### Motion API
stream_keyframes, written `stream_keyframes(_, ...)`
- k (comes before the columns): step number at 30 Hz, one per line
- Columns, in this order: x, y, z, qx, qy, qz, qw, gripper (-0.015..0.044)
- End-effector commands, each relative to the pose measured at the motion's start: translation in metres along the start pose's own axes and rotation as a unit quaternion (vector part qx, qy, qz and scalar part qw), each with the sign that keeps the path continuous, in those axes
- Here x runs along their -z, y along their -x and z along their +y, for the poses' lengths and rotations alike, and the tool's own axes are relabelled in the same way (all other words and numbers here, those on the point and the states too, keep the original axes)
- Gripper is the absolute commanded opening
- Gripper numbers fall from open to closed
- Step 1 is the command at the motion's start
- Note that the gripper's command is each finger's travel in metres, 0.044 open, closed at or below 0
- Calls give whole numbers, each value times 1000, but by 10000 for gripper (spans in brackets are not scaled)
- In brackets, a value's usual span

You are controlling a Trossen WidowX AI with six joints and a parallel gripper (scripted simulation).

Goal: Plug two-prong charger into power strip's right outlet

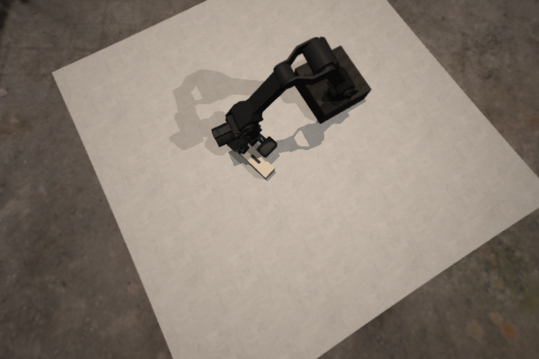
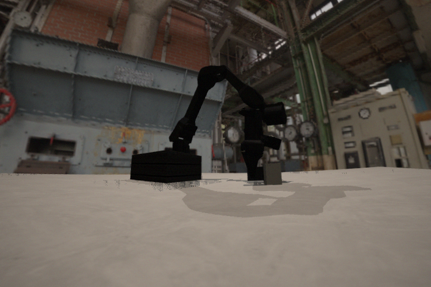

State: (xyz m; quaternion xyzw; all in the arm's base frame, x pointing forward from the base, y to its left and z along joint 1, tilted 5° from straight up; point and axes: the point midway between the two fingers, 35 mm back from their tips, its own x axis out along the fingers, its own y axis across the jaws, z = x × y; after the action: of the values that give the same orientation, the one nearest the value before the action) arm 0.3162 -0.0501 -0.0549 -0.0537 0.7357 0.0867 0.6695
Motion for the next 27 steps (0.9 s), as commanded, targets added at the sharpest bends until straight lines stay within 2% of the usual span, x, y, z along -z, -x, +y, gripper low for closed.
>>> stream_keyframes(1,3,-1,1,-3,2,1,1000,440)
stream_keyframes(27,28,-2,-1,-2,2,2,1000,440)
